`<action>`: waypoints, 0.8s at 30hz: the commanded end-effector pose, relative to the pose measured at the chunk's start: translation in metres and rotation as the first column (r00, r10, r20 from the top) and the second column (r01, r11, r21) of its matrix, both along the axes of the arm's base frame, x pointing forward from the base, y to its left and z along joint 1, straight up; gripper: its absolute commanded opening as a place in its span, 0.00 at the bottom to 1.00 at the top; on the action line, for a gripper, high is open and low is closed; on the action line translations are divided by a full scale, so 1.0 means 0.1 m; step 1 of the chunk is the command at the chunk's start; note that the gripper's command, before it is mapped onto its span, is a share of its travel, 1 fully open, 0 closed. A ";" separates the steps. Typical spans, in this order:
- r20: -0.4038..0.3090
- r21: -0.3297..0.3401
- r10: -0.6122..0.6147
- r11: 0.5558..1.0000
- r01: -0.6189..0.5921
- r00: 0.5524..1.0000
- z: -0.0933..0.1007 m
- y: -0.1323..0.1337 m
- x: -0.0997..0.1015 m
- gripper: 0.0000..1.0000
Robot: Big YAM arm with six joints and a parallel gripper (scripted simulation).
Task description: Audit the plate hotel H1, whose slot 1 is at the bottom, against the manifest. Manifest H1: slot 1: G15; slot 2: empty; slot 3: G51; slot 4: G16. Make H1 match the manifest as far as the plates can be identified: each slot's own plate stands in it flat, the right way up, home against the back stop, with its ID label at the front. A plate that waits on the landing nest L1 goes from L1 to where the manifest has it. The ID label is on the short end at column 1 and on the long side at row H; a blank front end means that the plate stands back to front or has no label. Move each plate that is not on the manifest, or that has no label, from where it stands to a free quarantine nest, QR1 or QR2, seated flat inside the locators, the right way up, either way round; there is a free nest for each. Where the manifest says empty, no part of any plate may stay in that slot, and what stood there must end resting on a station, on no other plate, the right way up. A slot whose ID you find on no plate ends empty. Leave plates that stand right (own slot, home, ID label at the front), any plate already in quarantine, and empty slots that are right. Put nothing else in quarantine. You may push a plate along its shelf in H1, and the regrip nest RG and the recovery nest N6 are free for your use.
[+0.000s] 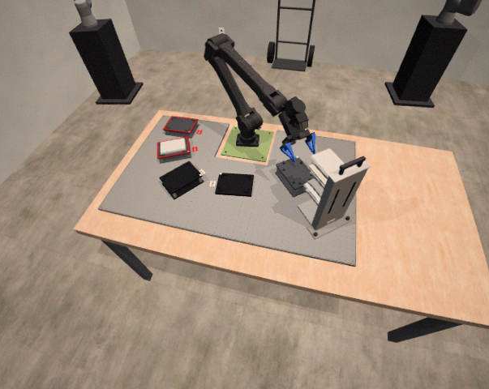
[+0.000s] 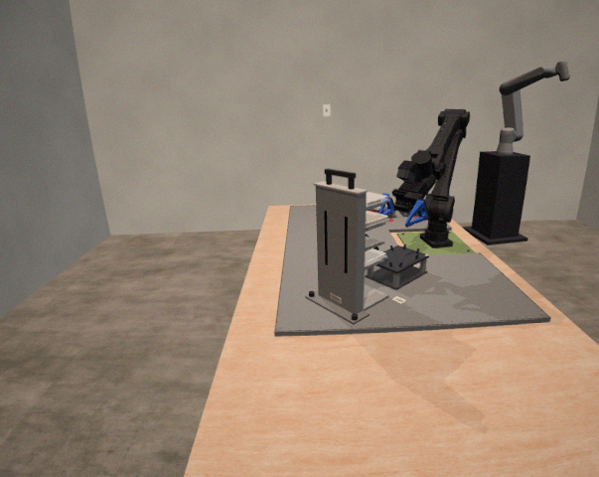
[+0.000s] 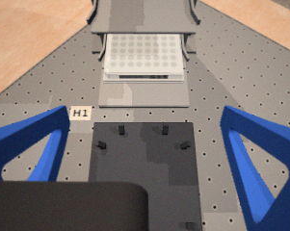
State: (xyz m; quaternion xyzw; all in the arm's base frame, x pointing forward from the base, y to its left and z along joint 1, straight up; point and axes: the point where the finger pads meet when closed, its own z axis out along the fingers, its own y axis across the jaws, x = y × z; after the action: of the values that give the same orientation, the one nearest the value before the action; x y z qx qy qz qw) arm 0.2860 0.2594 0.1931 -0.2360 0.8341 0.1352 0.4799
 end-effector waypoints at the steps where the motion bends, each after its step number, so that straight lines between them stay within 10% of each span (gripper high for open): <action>1: 0.018 0.031 0.006 1.000 -0.006 1.000 0.07 0.08 0.00 1.00; 13: 0.017 0.030 0.006 1.000 -0.006 1.000 -0.12 0.07 -0.01 1.00; 15: 0.061 0.072 -0.004 0.997 0.000 0.998 0.23 0.18 0.17 1.00; 24: 0.067 0.063 -0.005 0.998 0.001 0.998 0.21 0.22 0.30 1.00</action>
State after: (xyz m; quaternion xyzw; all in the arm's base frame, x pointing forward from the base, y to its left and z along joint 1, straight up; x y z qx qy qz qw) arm 0.2906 0.2630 0.1669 -0.2381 0.8353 0.1351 0.4767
